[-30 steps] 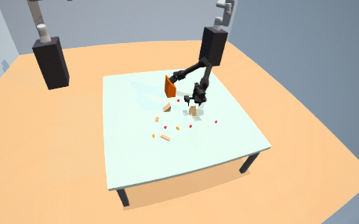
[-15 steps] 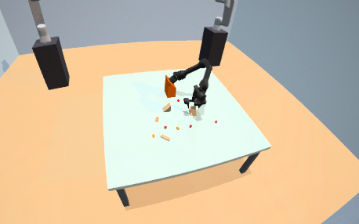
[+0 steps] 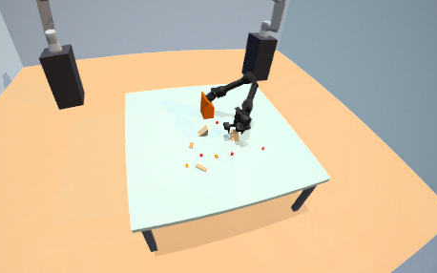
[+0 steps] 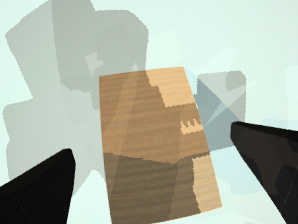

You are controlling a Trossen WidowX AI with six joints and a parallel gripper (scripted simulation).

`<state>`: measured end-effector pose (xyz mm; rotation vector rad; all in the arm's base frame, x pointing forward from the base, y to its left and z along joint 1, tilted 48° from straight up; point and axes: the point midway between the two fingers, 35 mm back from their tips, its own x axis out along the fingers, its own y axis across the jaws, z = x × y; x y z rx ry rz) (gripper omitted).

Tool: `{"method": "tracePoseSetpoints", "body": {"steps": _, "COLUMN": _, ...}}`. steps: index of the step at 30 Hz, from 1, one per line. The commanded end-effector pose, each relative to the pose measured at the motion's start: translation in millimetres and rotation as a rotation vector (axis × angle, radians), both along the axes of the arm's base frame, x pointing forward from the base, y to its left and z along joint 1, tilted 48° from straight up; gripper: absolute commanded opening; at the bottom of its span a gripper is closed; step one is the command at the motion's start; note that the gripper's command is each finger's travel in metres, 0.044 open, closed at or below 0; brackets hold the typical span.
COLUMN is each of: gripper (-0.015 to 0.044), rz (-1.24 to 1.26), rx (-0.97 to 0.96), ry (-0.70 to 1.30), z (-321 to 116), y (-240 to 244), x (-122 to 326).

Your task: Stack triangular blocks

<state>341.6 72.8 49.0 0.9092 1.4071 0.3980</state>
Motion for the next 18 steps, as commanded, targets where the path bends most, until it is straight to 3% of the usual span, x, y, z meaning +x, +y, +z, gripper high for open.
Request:
{"method": "tracePoseSetpoints", "body": {"steps": 1, "gripper": 0.044, "rz": -0.004, "rx": 0.002, "ry": 0.014, "z": -7.6, "y": 5.6, "x": -1.0}}
{"method": "tracePoseSetpoints", "body": {"steps": 15, "gripper": 0.044, "rz": -0.004, "rx": 0.008, "ry": 0.014, "z": -18.7, "y": 22.0, "x": -0.3}}
{"method": "tracePoseSetpoints", "body": {"steps": 18, "gripper": 0.0361, "rz": -0.004, "rx": 0.008, "ry": 0.014, "z": -18.7, "y": 22.0, "x": -0.3}}
